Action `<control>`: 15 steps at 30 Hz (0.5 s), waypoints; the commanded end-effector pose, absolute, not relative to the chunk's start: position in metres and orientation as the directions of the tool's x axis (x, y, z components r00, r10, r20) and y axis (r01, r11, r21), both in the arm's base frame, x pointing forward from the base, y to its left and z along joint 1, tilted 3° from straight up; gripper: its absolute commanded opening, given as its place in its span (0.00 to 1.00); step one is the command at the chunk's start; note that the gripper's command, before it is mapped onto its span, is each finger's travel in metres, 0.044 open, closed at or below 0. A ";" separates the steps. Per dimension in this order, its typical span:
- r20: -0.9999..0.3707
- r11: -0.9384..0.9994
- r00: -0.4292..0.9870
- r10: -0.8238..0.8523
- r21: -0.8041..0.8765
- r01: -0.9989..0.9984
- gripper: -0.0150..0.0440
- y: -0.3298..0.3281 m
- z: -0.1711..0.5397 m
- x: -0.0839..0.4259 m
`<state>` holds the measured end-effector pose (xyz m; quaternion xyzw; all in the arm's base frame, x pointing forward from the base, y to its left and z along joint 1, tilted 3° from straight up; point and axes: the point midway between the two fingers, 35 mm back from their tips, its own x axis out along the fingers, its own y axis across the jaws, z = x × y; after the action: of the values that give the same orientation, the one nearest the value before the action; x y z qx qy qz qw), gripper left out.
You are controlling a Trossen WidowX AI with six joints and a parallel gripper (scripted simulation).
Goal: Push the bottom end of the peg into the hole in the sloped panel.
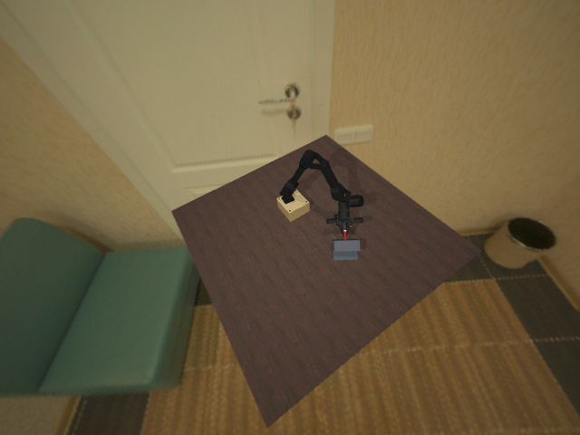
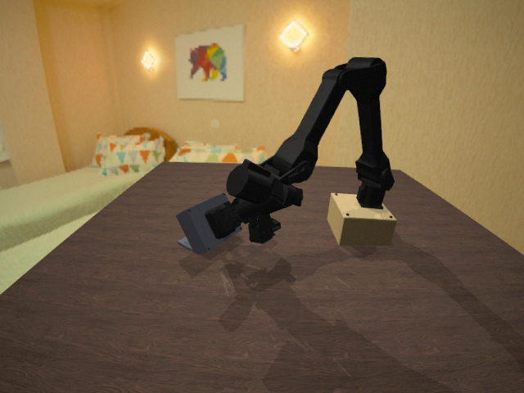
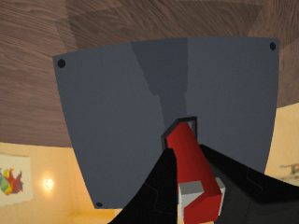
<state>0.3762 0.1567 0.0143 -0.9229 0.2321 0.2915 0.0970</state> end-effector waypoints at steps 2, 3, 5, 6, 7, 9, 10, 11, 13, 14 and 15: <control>-0.583 -0.873 0.722 -0.372 -0.044 -0.485 0.43 0.157 0.014 0.376; -0.583 -0.873 0.722 -0.372 -0.044 -0.485 0.48 0.157 0.014 0.376; -0.583 -0.873 0.722 -0.372 -0.044 -0.485 0.57 0.157 0.014 0.376; -0.583 -0.873 0.722 -0.372 -0.044 -0.485 0.61 0.157 0.014 0.376; -0.583 -0.873 0.722 -0.372 -0.044 -0.485 0.65 0.157 0.014 0.376; -0.583 -0.873 0.722 -0.372 -0.044 -0.485 0.74 0.157 0.014 0.376; -0.583 -0.873 0.722 -0.372 -0.044 -0.485 0.79 0.157 0.014 0.376; -0.583 -0.873 0.722 -0.372 -0.044 -0.485 0.83 0.157 0.015 0.376; -0.584 -0.873 0.722 -0.372 -0.044 -0.485 0.92 0.158 0.015 0.375; -0.584 -0.873 0.722 -0.372 -0.044 -0.485 0.97 0.158 0.016 0.374; -0.585 -0.873 0.721 -0.371 -0.044 -0.485 1.00 0.159 0.017 0.373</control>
<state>0.3746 0.1571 0.0148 -0.9225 0.2324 0.2931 0.0959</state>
